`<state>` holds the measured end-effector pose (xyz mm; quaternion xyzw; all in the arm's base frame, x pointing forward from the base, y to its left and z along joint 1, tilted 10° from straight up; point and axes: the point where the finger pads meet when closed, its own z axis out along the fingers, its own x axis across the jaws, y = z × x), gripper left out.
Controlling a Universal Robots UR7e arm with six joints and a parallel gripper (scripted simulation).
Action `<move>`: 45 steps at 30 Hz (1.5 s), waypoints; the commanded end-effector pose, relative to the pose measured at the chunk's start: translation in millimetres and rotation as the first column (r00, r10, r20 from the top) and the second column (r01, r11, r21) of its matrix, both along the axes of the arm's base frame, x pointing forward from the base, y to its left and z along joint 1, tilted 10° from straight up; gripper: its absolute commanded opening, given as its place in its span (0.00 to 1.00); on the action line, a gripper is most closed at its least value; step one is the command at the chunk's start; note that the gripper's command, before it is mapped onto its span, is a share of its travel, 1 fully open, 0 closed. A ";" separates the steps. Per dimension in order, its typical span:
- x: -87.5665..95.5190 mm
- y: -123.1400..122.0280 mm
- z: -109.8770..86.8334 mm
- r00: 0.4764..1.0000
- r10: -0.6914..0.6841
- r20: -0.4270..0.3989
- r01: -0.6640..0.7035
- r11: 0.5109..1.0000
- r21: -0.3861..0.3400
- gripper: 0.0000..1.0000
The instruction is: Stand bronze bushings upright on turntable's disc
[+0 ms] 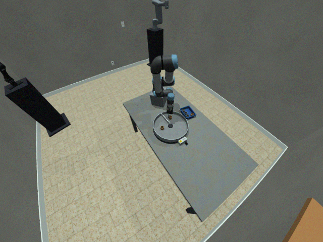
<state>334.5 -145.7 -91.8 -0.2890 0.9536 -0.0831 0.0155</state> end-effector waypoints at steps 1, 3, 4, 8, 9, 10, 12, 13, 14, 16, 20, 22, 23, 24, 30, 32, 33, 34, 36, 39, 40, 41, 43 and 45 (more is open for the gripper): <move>0.3 -0.2 0.0 1.000 0.000 0.001 0.000 1.000 -0.001 0.00; 0.3 -0.2 -0.4 1.000 0.000 0.001 0.000 1.000 -0.001 0.00; 0.3 -0.3 -0.6 1.000 0.000 0.001 0.000 1.000 -0.001 0.00; 0.4 -0.4 -1.5 1.000 0.000 0.001 0.000 1.000 -0.001 0.00; 0.4 -0.4 -1.5 1.000 0.000 0.001 0.000 1.000 -0.001 0.00; 0.4 -0.5 -1.9 1.000 0.000 0.001 0.000 1.000 -0.001 0.00; 0.5 -0.6 -2.6 1.000 0.000 0.001 0.000 1.000 -0.001 0.00; 0.5 -0.6 -3.0 1.000 0.000 0.001 0.000 1.000 -0.001 0.00; 0.5 -0.7 -3.3 1.000 0.000 0.001 0.000 1.000 -0.001 0.00; 0.6 -0.8 -4.0 1.000 0.000 0.001 0.000 1.000 -0.001 0.00; 0.7 -0.9 -5.1 1.000 0.000 0.001 0.000 1.000 -0.001 0.00; 0.7 -1.0 -5.4 1.000 0.000 0.001 0.000 1.000 -0.001 0.00; 0.7 -1.0 -5.5 1.000 0.000 0.001 0.000 1.000 -0.001 0.00; 0.7 -1.0 -5.5 1.000 0.000 0.001 0.000 1.000 -0.001 0.00; 0.7 -1.0 -5.6 1.000 0.000 0.001 0.000 1.000 -0.001 0.00; 0.7 -1.0 -5.6 1.000 0.000 0.001 0.000 1.000 -0.001 0.00; 0.7 -1.0 -5.6 1.000 0.000 0.001 0.000 1.000 -0.001 0.00; 0.7 -1.0 -5.6 1.000 0.000 0.001 0.000 1.000 -0.001 0.00; 0.7 -1.0 -5.6 1.000 0.000 0.001 0.000 1.000 -0.001 0.00; 0.7 -1.0 -5.6 1.000 0.000 0.001 0.000 1.000 -0.001 0.00; 0.7 -1.0 -5.6 1.000 0.000 0.001 0.000 1.000 -0.001 0.00; 0.7 -1.0 -5.6 1.000 0.000 0.001 0.000 1.000 -0.001 0.00; 0.7 -1.0 -5.6 1.000 0.000 0.001 0.000 1.000 -0.001 0.00; 0.7 -1.0 -5.6 1.000 0.000 0.001 0.000 1.000 -0.001 0.00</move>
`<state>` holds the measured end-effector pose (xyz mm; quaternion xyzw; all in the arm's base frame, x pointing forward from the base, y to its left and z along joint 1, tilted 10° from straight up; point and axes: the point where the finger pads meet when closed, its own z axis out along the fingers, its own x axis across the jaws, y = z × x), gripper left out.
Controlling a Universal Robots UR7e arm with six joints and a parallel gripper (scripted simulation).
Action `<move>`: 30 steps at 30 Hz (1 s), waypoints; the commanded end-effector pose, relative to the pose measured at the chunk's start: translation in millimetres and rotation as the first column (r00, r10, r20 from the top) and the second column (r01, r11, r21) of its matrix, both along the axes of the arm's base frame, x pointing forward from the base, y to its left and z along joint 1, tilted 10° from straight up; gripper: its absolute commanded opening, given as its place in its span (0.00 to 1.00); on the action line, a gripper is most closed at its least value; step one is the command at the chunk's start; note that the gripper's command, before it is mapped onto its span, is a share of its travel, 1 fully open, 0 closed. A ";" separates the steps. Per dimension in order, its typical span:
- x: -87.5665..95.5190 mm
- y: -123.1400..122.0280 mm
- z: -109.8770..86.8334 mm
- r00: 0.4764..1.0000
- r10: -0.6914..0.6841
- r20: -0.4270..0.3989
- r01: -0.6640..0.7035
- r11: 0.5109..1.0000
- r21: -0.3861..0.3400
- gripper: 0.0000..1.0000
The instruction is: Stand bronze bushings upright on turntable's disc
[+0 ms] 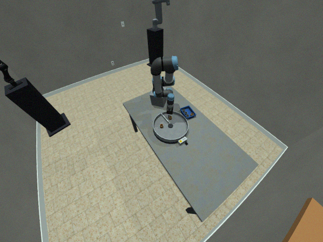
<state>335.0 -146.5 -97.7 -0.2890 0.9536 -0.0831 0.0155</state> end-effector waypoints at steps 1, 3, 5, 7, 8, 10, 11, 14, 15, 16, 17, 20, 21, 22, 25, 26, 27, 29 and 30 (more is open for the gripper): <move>0.2 -0.1 0.3 1.000 0.000 0.001 0.000 1.000 -0.001 0.00; 0.2 -0.1 0.3 1.000 0.000 0.001 0.000 1.000 -0.001 0.00; 0.2 -0.1 0.3 1.000 0.000 0.001 0.000 1.000 -0.001 0.00; 0.2 -0.1 0.3 1.000 0.000 0.001 0.000 1.000 -0.001 0.00; 0.2 -0.1 0.3 1.000 0.000 0.001 0.000 1.000 -0.001 0.00; 0.2 -0.1 0.3 1.000 0.000 0.001 0.000 1.000 -0.001 0.00; 0.2 -0.1 0.3 1.000 0.000 0.001 0.000 1.000 -0.001 0.00; 0.2 -0.1 0.3 1.000 0.000 0.001 0.000 1.000 -0.001 0.00; 0.2 -0.1 0.3 1.000 0.000 0.001 0.000 1.000 -0.001 0.00; 0.2 -0.1 0.3 1.000 0.000 0.001 0.000 1.000 -0.001 0.00; 0.2 -0.1 0.3 1.000 0.000 0.001 0.000 1.000 -0.001 0.00; 0.2 -0.1 0.3 1.000 0.000 0.001 0.000 1.000 -0.001 0.38; 0.2 -0.1 0.3 1.000 0.000 0.001 0.000 1.000 -0.001 0.38; 0.2 -0.1 0.3 1.000 0.000 0.001 0.000 1.000 -0.001 0.38; 0.2 -0.1 0.3 1.000 0.000 0.001 0.000 1.000 -0.001 0.38; 0.2 -0.1 0.3 1.000 0.000 0.001 0.000 1.000 -0.001 0.38; 0.2 -0.1 0.3 1.000 0.000 0.001 0.000 1.000 -0.001 0.38; 0.2 -0.1 0.3 1.000 0.000 0.001 0.000 1.000 -0.001 0.38; 0.2 -0.1 0.3 1.000 0.000 0.001 0.000 1.000 -0.001 0.38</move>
